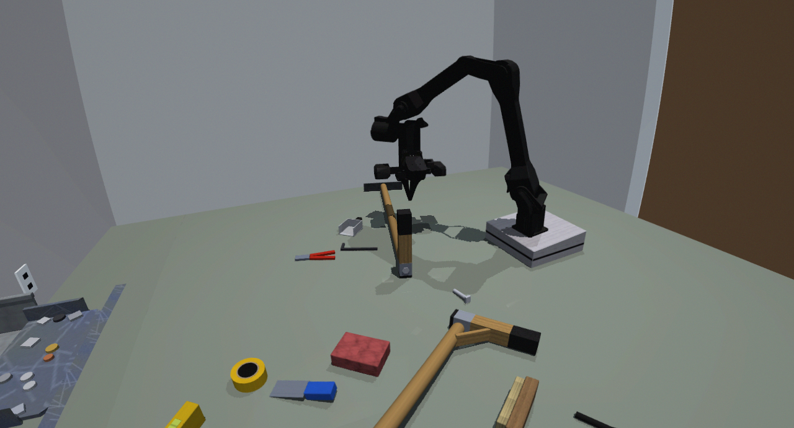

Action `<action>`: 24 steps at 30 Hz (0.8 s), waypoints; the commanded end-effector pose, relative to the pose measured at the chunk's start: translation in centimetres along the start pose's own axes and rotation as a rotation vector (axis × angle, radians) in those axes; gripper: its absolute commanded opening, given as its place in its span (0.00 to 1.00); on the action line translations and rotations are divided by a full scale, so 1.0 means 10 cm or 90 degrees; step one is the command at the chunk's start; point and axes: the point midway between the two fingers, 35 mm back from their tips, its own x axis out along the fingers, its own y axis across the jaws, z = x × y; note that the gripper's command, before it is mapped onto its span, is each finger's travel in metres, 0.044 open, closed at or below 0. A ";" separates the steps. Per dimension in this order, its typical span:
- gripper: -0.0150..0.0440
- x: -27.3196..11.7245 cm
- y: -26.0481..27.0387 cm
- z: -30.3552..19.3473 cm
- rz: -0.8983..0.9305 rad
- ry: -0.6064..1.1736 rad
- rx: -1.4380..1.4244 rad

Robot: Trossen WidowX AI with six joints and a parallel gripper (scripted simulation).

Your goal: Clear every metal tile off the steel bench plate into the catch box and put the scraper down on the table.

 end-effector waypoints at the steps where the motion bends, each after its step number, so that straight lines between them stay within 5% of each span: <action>1: 0.25 0.13 0.01 0.02 0.002 -0.004 0.003; 24: 0.25 0.63 0.09 0.08 0.002 -0.004 0.003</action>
